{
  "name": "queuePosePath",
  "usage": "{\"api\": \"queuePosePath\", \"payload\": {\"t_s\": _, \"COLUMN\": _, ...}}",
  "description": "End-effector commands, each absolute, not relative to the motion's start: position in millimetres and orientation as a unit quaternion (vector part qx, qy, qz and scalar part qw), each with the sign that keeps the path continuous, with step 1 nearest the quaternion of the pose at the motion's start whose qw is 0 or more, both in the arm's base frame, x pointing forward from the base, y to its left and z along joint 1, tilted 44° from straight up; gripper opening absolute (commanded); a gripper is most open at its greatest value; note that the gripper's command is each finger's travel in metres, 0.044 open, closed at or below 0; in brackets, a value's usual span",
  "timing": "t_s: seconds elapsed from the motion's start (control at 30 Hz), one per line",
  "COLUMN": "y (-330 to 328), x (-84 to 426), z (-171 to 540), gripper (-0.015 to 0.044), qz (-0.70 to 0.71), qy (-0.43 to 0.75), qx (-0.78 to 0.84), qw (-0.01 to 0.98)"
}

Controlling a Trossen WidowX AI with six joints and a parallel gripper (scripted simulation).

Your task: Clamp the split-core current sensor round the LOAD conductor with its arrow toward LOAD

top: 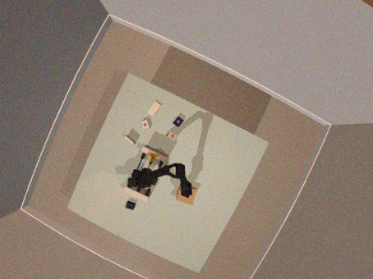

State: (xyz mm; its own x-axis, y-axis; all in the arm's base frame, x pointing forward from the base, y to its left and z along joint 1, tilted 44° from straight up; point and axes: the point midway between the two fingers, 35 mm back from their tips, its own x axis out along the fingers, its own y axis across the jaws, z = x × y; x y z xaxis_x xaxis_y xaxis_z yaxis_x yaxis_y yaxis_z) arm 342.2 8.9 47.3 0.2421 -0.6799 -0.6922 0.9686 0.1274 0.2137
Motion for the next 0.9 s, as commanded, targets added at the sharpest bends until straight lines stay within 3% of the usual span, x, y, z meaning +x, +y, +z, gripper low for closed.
{"api": "queuePosePath", "payload": {"t_s": 0.0, "y": 10.6, "x": 344.8, "z": 48.0, "gripper": 0.0, "qz": -0.59, "qy": 0.228, "qx": 0.328, "qw": 0.702}}
{"api": "queuePosePath", "payload": {"t_s": 0.27, "y": 9.5, "x": 341.8, "z": 48.4, "gripper": 0.0, "qz": -0.649, "qy": 0.253, "qx": 0.307, "qw": 0.648}}
{"api": "queuePosePath", "payload": {"t_s": 0.87, "y": 9.4, "x": 343.3, "z": 48.6, "gripper": 0.0, "qz": -0.65, "qy": 0.254, "qx": 0.307, "qw": 0.647}}
